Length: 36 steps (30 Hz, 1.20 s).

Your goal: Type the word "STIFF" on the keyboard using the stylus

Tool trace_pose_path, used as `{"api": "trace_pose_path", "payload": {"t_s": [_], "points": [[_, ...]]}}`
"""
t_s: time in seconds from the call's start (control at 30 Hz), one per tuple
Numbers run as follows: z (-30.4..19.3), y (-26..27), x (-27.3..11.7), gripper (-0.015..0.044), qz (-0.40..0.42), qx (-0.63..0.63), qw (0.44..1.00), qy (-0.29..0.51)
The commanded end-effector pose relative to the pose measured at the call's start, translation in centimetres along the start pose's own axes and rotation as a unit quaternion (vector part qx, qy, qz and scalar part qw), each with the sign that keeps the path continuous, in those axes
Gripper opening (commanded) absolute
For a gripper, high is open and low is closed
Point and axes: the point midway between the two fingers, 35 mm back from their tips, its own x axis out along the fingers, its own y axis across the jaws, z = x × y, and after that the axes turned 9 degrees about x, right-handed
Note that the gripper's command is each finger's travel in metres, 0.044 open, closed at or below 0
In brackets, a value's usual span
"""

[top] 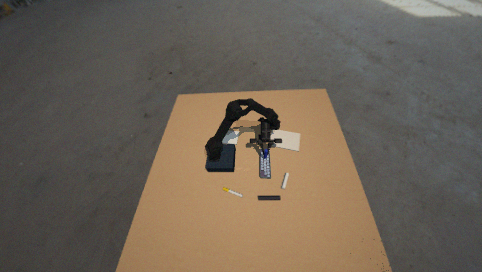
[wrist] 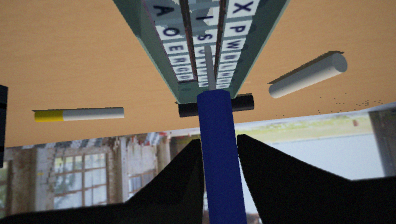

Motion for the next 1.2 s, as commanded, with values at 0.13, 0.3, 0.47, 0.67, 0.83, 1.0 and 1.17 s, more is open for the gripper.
{"api": "trace_pose_path", "payload": {"t_s": [0.13,0.3,0.47,0.67,0.83,1.0,1.17], "points": [[0.3,0.1,0.2,0.0081,0.001,0.001,1.0,0.0],[0.5,0.1,0.3,0.0081,0.001,0.001,1.0,0.0],[0.7,0.1,0.4,0.0081,0.001,0.001,1.0,0.0],[0.9,0.2,0.5,0.0081,0.001,0.001,1.0,0.0],[0.8,0.2,0.5,0.0081,0.001,0.001,1.0,0.0],[0.7,0.2,0.4,0.0081,0.001,0.001,1.0,0.0],[-0.2,0.0,-0.2,0.0081,0.001,0.001,1.0,0.0]]}}
